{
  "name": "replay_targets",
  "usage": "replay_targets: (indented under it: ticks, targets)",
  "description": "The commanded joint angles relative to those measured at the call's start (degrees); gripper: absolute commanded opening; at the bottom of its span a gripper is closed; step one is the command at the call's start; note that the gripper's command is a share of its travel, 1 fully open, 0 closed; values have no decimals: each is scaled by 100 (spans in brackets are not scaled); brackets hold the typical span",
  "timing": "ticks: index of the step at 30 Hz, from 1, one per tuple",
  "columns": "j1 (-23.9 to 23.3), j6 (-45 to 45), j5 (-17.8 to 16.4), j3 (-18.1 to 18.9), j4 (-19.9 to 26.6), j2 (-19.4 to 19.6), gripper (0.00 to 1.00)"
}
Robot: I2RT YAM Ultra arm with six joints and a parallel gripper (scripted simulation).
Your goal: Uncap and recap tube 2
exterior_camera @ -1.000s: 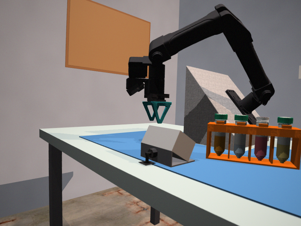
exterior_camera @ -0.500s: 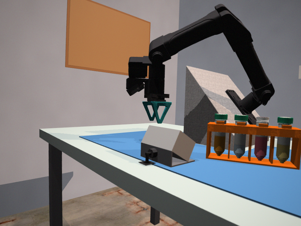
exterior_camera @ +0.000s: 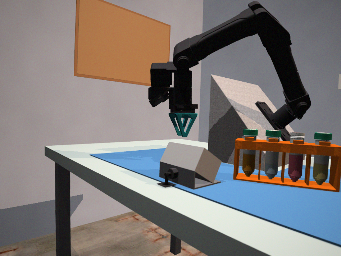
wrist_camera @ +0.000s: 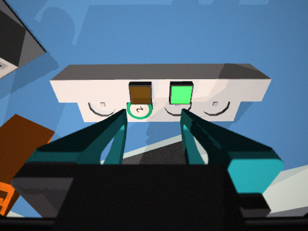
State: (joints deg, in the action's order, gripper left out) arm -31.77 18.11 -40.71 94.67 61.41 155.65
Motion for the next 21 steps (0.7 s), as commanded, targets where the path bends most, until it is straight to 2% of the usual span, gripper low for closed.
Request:
replay_targets:
  ticks: [1, 2, 9, 21]
  targets:
    - [-270, 183, 69, -57, 250, -390, 47]
    - [-270, 183, 69, -57, 250, -390, 47]
    - [-661, 606, 286, -486, 951, -1252, 47]
    - [-661, 606, 286, -486, 952, -1252, 47]
